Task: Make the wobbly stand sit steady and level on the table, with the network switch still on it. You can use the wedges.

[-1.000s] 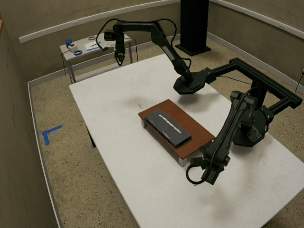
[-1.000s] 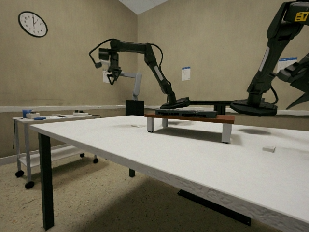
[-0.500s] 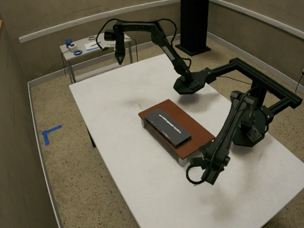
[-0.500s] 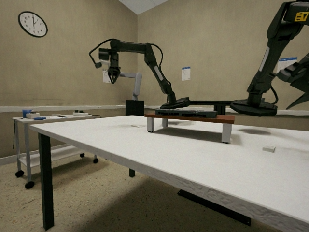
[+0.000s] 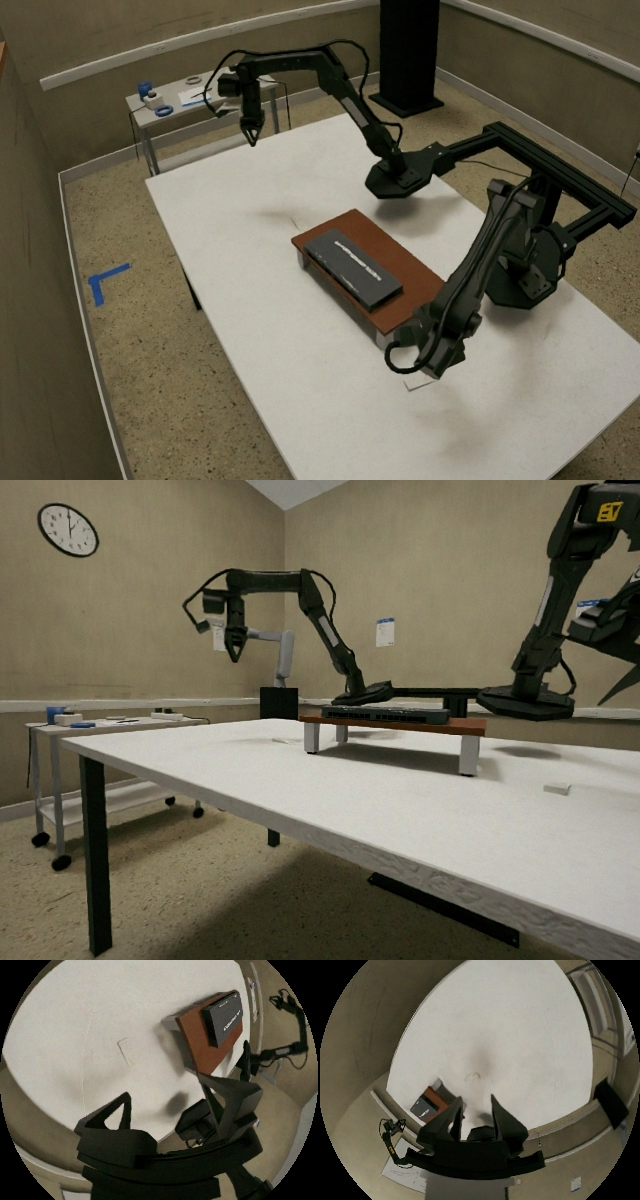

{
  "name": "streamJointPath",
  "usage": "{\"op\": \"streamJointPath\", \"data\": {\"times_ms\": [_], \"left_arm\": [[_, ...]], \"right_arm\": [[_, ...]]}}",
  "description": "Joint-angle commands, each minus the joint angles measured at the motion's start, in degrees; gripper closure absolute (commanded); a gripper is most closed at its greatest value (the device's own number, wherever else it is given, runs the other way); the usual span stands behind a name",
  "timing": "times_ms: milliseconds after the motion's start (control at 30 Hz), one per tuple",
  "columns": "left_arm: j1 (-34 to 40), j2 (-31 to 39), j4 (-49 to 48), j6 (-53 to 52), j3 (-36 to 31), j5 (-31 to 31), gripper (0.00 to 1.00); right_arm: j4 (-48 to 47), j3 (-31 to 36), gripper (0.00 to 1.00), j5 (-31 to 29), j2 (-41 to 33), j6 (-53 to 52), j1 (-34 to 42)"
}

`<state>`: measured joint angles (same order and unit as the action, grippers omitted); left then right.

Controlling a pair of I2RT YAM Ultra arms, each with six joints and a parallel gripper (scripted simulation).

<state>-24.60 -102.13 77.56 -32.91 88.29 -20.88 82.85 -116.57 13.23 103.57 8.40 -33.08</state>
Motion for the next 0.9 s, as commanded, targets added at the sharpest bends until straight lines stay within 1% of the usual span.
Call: {"op": "streamJointPath", "data": {"times_ms": [0,33,67,100,200,367,500,533,667,733,767,867], "left_arm": [[2.27,5.05,-10.04,4.14,-1.60,1.91,0.00],[2.95,6.32,-12.47,5.28,-2.22,2.48,0.00],[2.32,4.73,-11.32,4.73,-3.78,3.28,0.00],[3.23,6.35,-11.67,4.67,-3.81,2.88,0.00],[3.51,6.76,-13.08,5.22,-4.51,3.34,0.00],[6.33,12.49,-22.58,9.43,-6.66,5.03,0.00],[9.14,17.50,-31.29,14.29,-8.26,7.27,0.00],[9.55,18.19,-33.86,15.03,-10.51,8.33,0.00],[12.72,24.25,-43.22,19.43,-13.39,10.39,0.00],[12.72,24.25,-43.22,19.43,-13.39,10.39,0.00],[13.96,26.17,-48.03,21.24,-15.43,12.03,0.00],[15.98,29.74,-54.71,24.31,-18.45,13.94,0.00]], "right_arm": [[-6.74,4.31,0.57,-1.98,-2.23,-10.19,1.90],[-8.32,5.90,0.57,-2.39,-2.20,-12.92,2.43],[-8.50,5.79,0.57,-2.50,-4.59,-11.05,1.89],[-8.64,7.69,0.57,-2.81,-3.20,-11.16,2.74],[-9.81,8.68,0.57,-3.15,-3.67,-12.42,2.99],[-16.16,15.50,0.57,-5.01,-3.16,-23.35,5.38],[-23.16,22.68,0.57,-6.80,-3.86,-35.04,7.63],[-24.84,23.70,0.57,-7.37,-5.39,-36.32,7.76],[-31.32,32.23,0.57,-9.52,-5.25,-46.69,10.60],[-31.32,32.23,0.57,-9.52,-5.25,-46.69,10.60],[-34.68,35.51,0.57,-10.76,-6.10,-50.95,11.58],[-39.87,41.03,0.57,-12.18,-6.96,-58.24,13.18]]}}
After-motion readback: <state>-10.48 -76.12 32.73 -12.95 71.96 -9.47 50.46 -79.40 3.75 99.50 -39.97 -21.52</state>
